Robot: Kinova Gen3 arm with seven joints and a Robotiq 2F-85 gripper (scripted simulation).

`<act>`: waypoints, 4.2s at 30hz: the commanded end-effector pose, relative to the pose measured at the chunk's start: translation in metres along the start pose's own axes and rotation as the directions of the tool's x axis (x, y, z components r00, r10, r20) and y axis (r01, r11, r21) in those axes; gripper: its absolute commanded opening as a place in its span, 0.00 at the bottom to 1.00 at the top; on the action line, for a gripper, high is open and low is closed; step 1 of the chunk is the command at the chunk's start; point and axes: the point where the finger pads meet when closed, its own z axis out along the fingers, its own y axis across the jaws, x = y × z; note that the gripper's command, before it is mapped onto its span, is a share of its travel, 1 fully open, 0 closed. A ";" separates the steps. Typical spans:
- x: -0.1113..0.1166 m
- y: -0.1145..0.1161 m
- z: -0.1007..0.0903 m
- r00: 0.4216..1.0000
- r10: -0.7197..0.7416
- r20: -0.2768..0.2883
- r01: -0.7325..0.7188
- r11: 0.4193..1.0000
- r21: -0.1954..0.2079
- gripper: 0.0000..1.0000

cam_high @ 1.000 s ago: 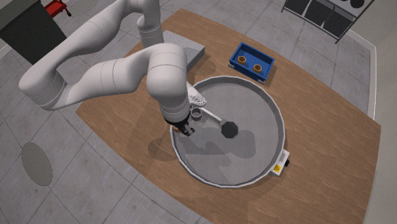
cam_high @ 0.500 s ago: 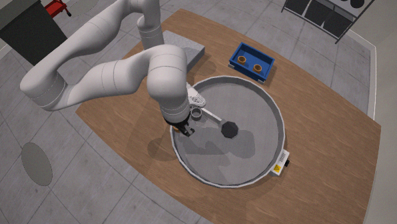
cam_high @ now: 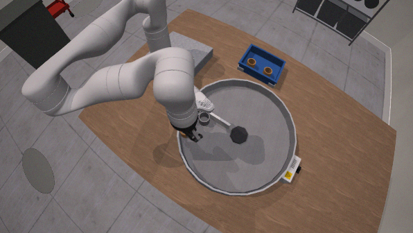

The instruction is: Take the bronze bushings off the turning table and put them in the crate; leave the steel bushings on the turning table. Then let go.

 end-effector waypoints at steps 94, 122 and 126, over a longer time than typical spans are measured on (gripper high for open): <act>0.002 0.004 0.002 1.000 0.004 -0.003 -0.004 1.000 -0.013 0.00; 0.003 0.008 -0.006 1.000 0.008 -0.004 -0.008 1.000 -0.011 0.00; 0.003 0.008 -0.006 1.000 0.008 -0.004 -0.008 1.000 -0.011 0.00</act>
